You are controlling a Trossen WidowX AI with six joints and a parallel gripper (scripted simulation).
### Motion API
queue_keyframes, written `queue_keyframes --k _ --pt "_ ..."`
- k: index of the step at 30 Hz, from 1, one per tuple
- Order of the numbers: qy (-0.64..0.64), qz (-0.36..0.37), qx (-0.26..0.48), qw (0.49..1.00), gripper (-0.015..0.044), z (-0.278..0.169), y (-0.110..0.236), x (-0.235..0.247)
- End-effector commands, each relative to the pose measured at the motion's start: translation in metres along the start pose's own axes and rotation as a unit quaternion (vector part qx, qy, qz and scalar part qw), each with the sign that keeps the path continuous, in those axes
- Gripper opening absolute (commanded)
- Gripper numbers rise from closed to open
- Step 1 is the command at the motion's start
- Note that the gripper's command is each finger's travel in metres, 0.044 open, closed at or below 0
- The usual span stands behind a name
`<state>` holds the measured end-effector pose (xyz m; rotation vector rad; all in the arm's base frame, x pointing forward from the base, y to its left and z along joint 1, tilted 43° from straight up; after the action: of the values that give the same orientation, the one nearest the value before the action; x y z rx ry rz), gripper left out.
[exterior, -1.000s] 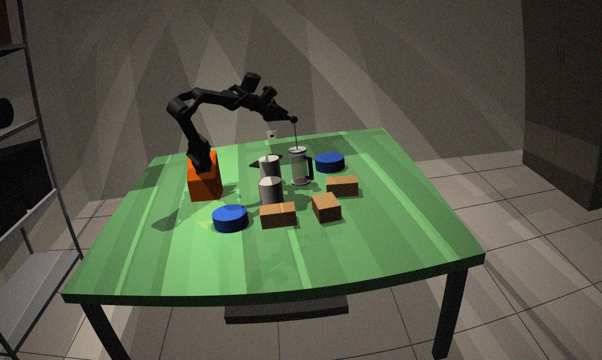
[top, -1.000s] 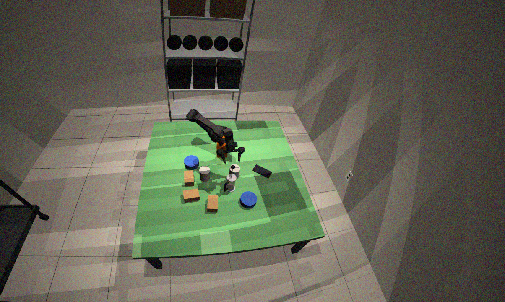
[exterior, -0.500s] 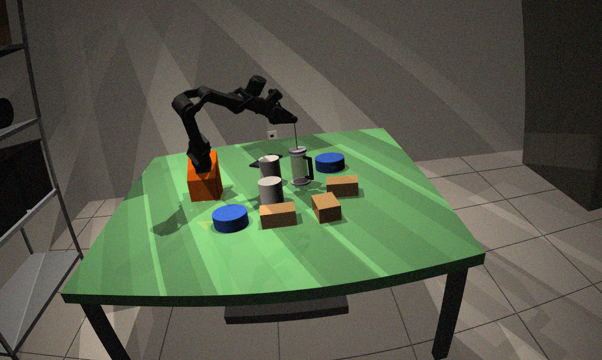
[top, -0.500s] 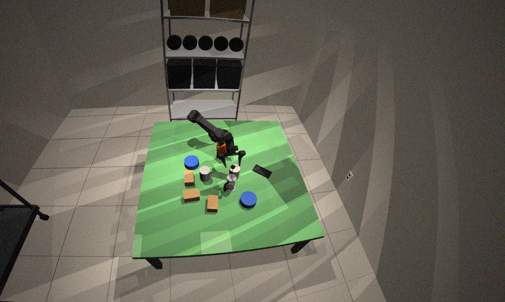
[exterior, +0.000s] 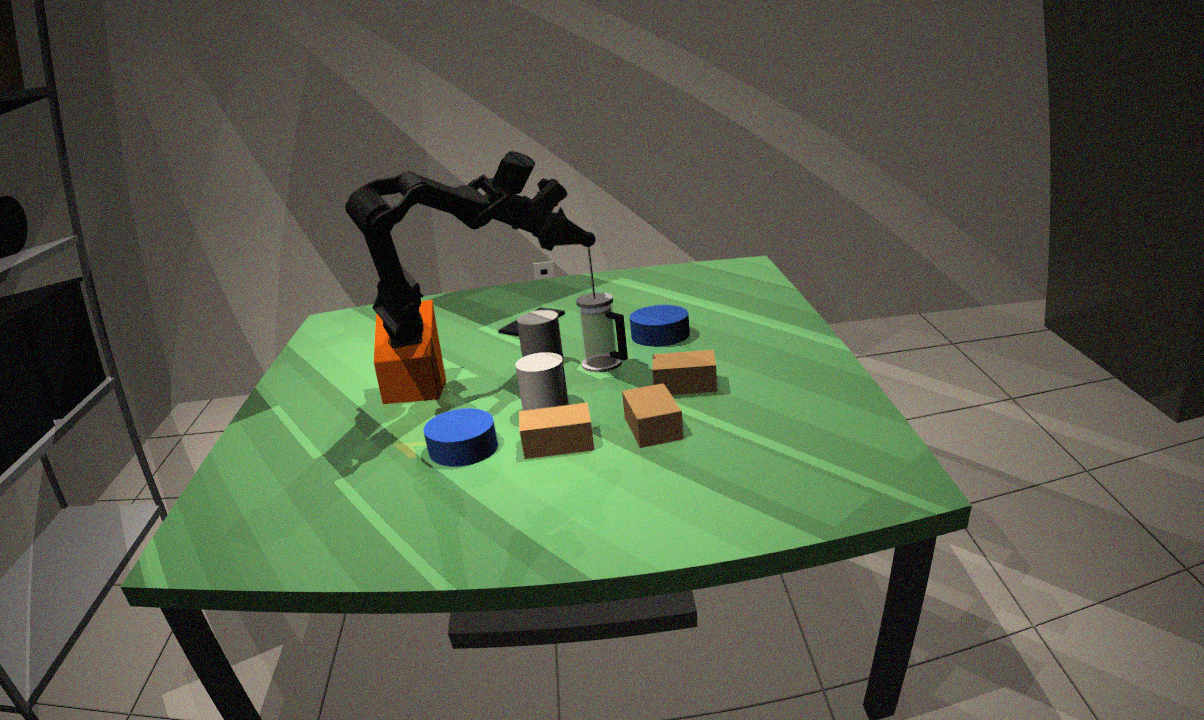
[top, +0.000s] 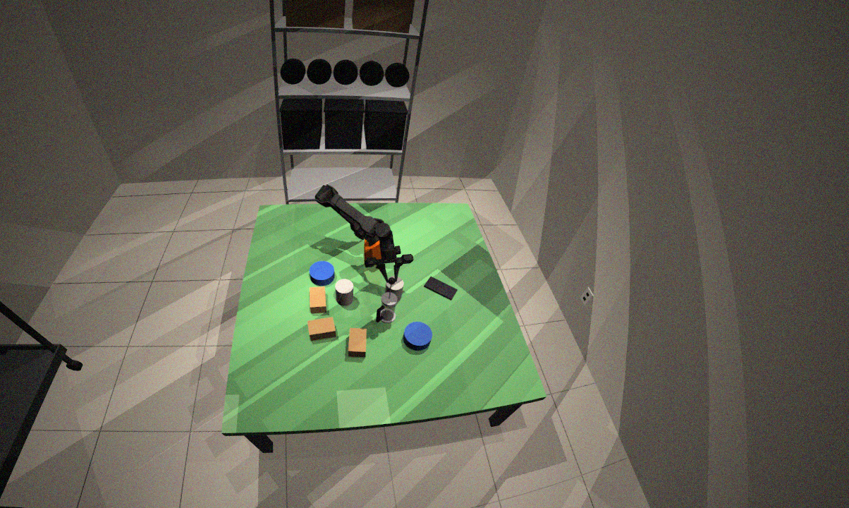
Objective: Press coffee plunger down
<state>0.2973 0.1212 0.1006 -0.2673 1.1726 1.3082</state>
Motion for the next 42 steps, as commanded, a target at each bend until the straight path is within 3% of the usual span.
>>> queue_keyframes --k 1,42 --pt "0.000 0.001 -0.003 1.000 0.0115 0.002 0.000 0.000" --pt "0.000 0.003 -0.001 1.000 0.0115 -0.037 -0.036 0.011"
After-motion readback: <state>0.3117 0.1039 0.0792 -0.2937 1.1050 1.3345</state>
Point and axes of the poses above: the point midway between the two fingers, 35 mm back from their tips, its own y axis back along the fingers, its own x axis across the jaws, z = x × y, the point moved 6 cm from there along y, back along the fingers, and after that the axes turned 12 degrees about y, right-handed, at the moved point
